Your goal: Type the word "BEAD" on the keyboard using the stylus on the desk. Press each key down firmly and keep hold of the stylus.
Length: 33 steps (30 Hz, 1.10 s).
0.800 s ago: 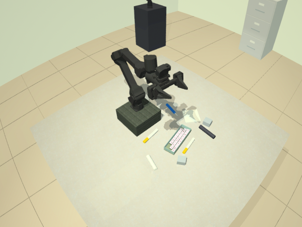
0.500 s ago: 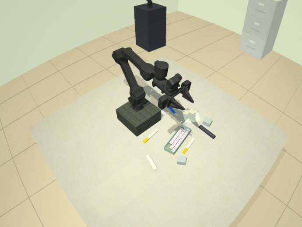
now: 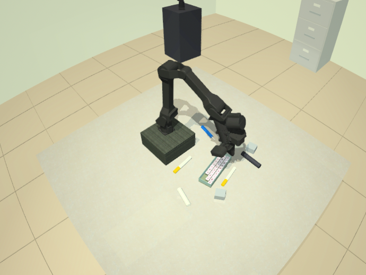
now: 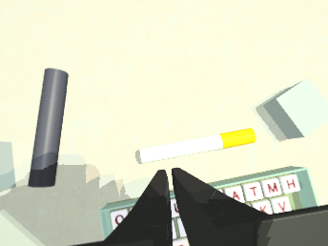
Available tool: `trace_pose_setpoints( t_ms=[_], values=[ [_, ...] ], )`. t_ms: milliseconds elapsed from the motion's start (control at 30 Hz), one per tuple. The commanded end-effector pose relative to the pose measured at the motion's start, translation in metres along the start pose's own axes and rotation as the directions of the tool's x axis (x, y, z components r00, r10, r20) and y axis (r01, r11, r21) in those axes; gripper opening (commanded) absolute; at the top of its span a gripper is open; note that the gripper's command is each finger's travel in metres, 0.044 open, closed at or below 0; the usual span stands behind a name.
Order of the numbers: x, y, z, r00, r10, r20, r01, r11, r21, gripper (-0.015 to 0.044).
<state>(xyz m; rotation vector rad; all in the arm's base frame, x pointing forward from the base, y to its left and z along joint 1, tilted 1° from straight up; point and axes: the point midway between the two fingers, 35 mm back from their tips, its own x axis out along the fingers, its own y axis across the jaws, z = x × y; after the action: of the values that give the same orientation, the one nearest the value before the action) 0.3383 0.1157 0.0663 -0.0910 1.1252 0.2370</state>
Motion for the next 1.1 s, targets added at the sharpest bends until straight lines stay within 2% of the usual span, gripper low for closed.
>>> trace_pose_setpoints(
  t_ms=[0,100,567,800,1067],
  values=[
    [0.039,0.022,-0.056,0.947,-0.027,-0.320,0.010,0.998,-0.054,0.0000],
    [0.047,0.027,-0.075,0.909,-0.045,-0.414,0.015,0.997,-0.077,0.0000],
    [0.047,0.027,-0.075,0.909,-0.045,-0.414,0.015,0.997,-0.077,0.0000],
    [0.046,-0.037,-0.070,0.909,-0.052,-0.414,0.021,0.997,-0.080,0.0000],
    [0.046,-0.039,-0.070,0.909,-0.052,-0.414,0.021,0.997,-0.080,0.0000]
  ],
)
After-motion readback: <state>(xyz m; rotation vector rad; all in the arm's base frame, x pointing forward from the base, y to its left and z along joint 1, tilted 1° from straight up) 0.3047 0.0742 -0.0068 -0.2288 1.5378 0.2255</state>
